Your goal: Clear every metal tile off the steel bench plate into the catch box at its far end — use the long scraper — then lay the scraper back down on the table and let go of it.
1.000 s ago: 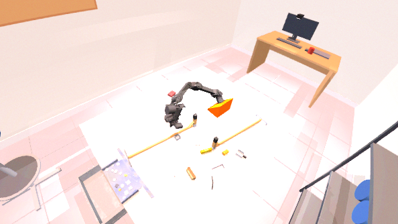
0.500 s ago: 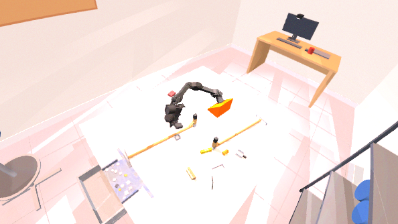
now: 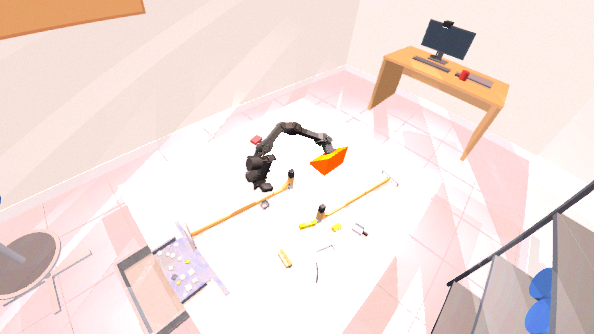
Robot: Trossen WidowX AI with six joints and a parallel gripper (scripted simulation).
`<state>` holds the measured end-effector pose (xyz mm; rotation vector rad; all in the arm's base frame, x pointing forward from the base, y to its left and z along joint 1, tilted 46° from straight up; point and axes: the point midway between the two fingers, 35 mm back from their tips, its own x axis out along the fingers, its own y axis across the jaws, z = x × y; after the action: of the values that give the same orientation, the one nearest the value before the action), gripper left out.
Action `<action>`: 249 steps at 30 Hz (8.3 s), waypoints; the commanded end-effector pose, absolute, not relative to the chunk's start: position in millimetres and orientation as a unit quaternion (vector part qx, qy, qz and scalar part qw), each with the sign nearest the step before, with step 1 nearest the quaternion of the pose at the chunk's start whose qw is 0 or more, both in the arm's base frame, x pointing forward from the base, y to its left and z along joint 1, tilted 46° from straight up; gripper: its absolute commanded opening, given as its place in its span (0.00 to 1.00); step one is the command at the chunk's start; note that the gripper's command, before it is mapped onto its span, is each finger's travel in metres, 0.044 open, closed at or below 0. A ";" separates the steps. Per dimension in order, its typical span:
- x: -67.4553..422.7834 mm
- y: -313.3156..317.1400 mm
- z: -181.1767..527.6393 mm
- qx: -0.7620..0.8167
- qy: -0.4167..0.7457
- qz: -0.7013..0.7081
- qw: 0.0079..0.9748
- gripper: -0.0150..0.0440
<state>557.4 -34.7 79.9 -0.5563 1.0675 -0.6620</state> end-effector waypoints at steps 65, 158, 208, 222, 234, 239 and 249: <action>519.0 96.1 152.6 -0.332 0.377 -0.233 0.833 1.00; 290.9 239.0 245.0 -0.376 0.115 -0.061 0.917 1.00; 410.3 194.6 212.2 -0.377 0.233 -0.138 0.886 1.00; 449.4 168.3 195.5 -0.367 0.279 -0.168 0.871 1.00; 479.8 139.6 178.3 -0.355 0.319 -0.193 0.857 1.00; 491.4 126.1 170.4 -0.349 0.336 -0.204 0.851 1.00; 512.1 96.4 153.5 -0.334 0.370 -0.225 0.837 1.00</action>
<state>505.3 104.6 158.4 -0.7248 0.7603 -0.4667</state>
